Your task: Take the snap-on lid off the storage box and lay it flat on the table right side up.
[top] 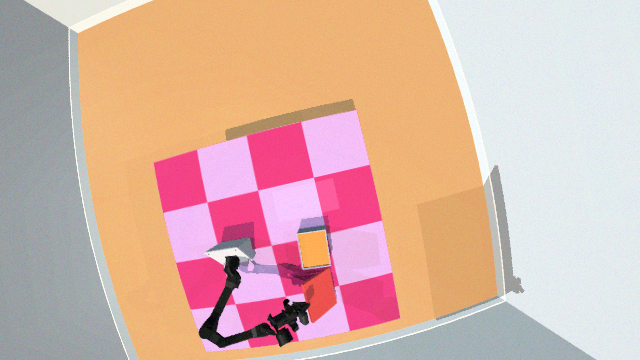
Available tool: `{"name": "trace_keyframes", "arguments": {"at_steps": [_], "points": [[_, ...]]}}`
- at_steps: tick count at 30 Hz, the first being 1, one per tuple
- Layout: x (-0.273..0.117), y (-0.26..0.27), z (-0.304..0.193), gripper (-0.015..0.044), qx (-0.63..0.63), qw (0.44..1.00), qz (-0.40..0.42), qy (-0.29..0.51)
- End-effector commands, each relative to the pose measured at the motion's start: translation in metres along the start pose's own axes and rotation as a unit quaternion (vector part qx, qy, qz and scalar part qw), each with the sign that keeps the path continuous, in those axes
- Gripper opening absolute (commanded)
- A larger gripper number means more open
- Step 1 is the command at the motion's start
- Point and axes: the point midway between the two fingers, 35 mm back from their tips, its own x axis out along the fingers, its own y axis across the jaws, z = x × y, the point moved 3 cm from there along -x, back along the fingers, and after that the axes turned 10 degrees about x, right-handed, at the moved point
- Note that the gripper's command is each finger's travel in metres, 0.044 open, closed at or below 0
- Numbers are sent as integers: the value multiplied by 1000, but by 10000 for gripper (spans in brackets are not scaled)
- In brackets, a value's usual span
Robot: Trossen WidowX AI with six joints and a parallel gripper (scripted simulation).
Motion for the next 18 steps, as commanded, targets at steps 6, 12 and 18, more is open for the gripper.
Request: {"name": "trace_keyframes", "arguments": {"at_steps": [6, 12, 18], "points": [[5, -4, 0, 0, -2, 1000, 4, 3], [8, -8, 1, 0, -2, 1000, 4, 3], [11, -11, 1, 0, -3, 1000, 4, 2]]}}
